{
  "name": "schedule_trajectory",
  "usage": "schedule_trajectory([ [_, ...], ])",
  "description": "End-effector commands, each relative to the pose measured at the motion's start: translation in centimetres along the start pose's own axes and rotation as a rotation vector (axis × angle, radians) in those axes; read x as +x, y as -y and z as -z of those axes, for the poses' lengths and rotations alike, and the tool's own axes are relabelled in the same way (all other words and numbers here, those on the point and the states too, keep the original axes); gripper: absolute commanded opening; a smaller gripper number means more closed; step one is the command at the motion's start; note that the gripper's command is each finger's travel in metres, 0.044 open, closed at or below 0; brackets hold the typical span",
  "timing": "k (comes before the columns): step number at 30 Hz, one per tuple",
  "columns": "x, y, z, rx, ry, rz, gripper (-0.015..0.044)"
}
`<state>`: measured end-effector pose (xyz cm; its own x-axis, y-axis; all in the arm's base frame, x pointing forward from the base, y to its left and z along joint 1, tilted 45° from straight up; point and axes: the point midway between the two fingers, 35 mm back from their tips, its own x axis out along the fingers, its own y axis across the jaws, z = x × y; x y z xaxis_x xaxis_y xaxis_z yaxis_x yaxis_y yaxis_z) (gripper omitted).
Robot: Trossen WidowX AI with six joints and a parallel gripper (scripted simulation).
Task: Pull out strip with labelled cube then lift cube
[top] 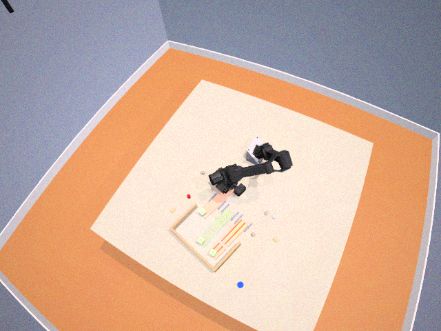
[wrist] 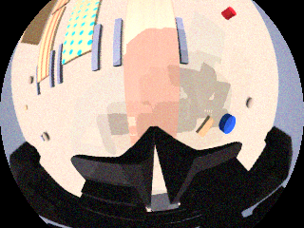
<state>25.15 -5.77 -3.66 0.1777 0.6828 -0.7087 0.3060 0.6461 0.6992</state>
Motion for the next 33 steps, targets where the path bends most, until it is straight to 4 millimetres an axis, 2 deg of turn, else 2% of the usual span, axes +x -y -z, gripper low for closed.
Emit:
schedule_trajectory([
  [1, 0.4, 0.1, 1.4, 0.006, -0.024, 0.003, 0.0],
  [33, 0.3, 0.2, 6.1, 0.009, -0.026, 0.003, 0.0],
])
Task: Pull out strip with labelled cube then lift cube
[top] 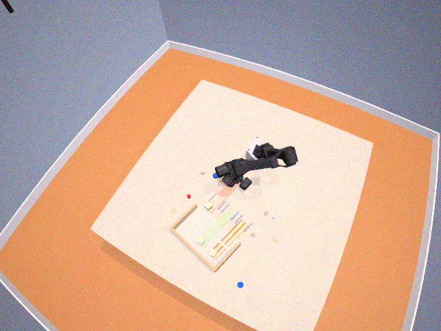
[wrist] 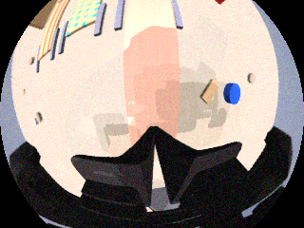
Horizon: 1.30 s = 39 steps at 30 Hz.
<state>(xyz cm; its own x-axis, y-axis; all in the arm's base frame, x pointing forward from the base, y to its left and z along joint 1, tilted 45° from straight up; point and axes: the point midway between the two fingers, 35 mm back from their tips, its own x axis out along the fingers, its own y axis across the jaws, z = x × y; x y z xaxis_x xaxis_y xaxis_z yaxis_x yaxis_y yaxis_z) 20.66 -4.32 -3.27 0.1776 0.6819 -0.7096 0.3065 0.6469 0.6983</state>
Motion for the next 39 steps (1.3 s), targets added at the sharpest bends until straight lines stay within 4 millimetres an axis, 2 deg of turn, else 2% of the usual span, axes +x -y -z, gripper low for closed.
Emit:
schedule_trajectory([
  [1, 0.4, 0.0, 1.5, 0.008, -0.026, 0.002, 0.0],
  [36, 0.4, 0.0, 1.6, 0.008, -0.026, 0.002, 0.0],
  [37, -0.2, 0.0, 0.8, 0.002, -0.003, 0.0, 0.0],
  [39, -2.0, 0.1, 0.6, 0.005, -0.013, 0.004, 0.0],
])
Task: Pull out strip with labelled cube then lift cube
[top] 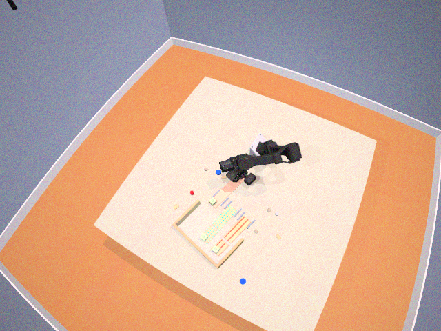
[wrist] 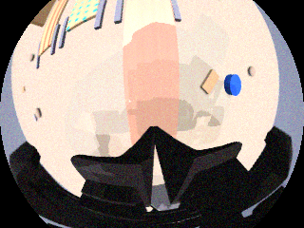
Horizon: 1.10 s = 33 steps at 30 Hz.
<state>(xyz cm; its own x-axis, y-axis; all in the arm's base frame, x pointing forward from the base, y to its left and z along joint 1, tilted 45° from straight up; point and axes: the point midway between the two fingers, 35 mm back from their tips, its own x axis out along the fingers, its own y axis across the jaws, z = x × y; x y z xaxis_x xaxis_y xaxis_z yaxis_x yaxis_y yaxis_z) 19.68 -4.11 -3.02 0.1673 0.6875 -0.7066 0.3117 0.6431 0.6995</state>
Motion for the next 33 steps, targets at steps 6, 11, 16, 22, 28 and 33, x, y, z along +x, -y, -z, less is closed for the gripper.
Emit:
schedule_trajectory([
  [6, -3.9, 0.1, -0.3, 0.002, -0.014, 0.007, 0.0],
  [11, -3.7, 0.1, -2.2, 0.083, -0.013, 0.007, 0.0105],
  [16, -3.8, 0.2, -3.6, 0.091, -0.012, 0.007, 0.0236],
  [22, -3.9, 0.2, -5.4, 0.09, -0.011, 0.007, 0.0394],
  [28, -4.1, 0.2, -7.2, 0.089, -0.01, 0.007, 0.044],
  [33, -4.2, 0.3, -8.7, 0.089, -0.01, 0.007, 0.044],
])
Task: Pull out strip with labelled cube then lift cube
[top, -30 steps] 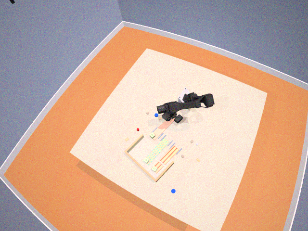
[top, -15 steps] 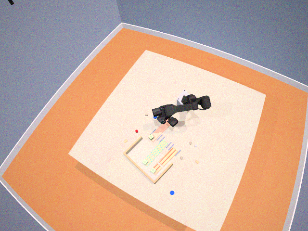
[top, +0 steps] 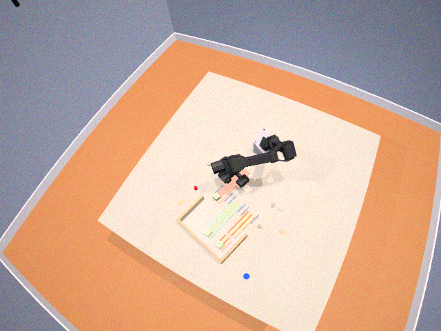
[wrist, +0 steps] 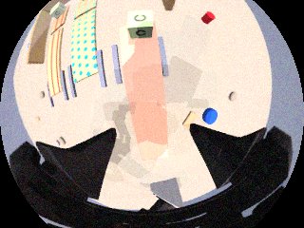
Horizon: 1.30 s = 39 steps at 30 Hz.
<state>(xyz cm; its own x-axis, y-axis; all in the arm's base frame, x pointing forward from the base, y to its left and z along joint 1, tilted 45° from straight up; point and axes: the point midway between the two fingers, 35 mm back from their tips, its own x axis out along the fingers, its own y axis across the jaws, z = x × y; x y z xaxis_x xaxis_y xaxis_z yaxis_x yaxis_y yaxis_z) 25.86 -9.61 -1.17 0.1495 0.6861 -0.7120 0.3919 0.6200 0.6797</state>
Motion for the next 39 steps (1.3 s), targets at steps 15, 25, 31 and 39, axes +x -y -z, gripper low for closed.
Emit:
schedule_trajectory([
  [15, -0.8, -0.5, -5.8, 0.001, 0.008, -0.004, 0.044],
  [25, -1.2, -0.8, -8.8, 0.0, 0.009, -0.004, 0.044],
  [31, -1.5, -0.9, -10.6, -0.001, 0.01, -0.004, 0.044],
  [39, -2.0, -1.2, -13.0, -0.002, 0.011, -0.004, 0.044],
])
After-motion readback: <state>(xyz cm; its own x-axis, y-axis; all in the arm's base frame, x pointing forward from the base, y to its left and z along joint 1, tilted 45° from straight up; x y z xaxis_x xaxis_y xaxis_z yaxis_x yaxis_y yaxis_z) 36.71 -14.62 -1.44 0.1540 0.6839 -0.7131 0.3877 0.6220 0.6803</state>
